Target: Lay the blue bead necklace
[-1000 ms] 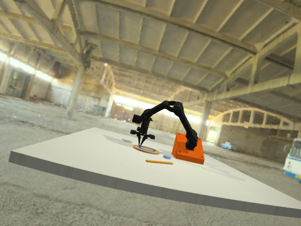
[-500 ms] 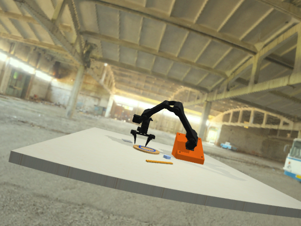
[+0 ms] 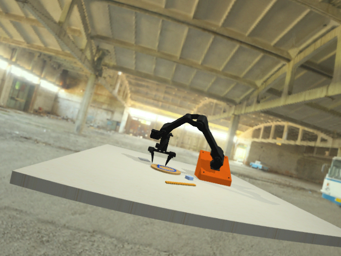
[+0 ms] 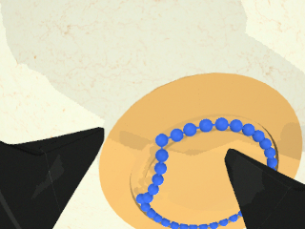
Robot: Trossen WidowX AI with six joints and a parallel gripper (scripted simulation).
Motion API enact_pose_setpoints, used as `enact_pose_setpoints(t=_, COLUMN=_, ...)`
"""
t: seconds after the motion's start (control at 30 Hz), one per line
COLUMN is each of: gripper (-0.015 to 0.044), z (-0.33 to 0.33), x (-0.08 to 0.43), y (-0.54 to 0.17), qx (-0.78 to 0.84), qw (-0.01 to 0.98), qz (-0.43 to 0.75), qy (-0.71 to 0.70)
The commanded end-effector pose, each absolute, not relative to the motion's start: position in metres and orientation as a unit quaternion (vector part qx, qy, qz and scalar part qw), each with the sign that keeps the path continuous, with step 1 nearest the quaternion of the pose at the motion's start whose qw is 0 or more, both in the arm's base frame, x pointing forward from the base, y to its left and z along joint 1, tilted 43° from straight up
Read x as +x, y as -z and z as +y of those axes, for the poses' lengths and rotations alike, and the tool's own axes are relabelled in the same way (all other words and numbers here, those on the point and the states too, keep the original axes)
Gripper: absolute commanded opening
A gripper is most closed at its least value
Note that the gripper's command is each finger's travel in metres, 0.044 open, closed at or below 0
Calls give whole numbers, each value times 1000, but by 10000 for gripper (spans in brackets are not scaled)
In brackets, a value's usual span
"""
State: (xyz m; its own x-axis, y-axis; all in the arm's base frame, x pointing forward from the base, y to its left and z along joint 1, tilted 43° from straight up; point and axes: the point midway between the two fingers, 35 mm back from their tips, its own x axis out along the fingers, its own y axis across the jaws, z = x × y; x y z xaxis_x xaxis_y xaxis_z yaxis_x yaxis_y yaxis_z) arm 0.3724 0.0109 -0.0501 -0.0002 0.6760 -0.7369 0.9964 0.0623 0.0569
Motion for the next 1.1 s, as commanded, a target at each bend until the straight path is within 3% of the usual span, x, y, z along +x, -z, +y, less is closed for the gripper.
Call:
enact_pose_setpoints(t=0.0, gripper=440, z=11, x=373, y=49, qx=634, qw=313, qz=659, qy=255)
enact_pose_setpoints(t=0.1, gripper=440, z=11, x=373, y=49, qx=634, qw=313, qz=659, qy=255)
enact_pose_setpoints(t=0.5, gripper=125, z=0, x=373, y=21, qx=612, qw=354, qz=675, qy=212)
enact_pose_setpoints(t=1.07, gripper=120, z=12, x=375, y=34, qx=614, qw=357, qz=672, qy=210)
